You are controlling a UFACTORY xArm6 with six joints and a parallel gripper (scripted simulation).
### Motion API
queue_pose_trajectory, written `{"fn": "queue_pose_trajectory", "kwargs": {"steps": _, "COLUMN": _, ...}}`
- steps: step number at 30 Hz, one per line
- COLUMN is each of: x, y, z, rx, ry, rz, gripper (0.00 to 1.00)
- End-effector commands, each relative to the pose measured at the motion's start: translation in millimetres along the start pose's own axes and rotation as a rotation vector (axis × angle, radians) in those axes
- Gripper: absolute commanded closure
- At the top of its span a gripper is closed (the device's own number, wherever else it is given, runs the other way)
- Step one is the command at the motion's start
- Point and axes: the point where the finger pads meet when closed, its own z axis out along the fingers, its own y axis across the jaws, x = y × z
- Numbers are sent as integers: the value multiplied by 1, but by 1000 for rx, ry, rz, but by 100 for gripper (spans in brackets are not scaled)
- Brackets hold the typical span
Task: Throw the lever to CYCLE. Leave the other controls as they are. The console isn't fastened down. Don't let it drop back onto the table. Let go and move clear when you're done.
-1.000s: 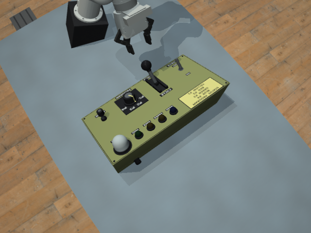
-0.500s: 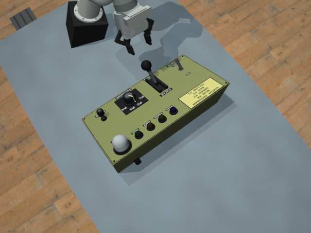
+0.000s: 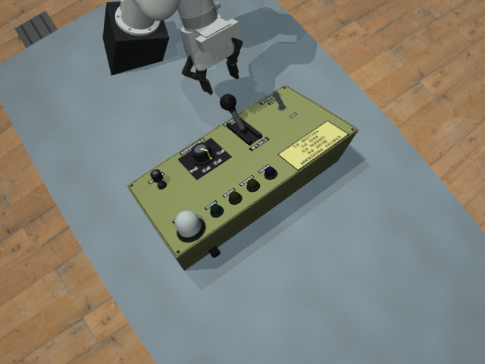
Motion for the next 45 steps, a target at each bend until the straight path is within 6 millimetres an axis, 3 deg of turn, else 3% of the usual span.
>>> {"fn": "queue_pose_trajectory", "kwargs": {"steps": 1, "x": 2, "y": 0, "z": 12, "rx": 3, "ry": 9, "rz": -1, "gripper": 24}}
{"fn": "queue_pose_trajectory", "kwargs": {"steps": 25, "x": 2, "y": 0, "z": 61, "rx": 3, "ry": 9, "rz": -1, "gripper": 24}}
{"fn": "queue_pose_trajectory", "kwargs": {"steps": 45, "x": 2, "y": 0, "z": 68, "rx": 3, "ry": 9, "rz": -1, "gripper": 24}}
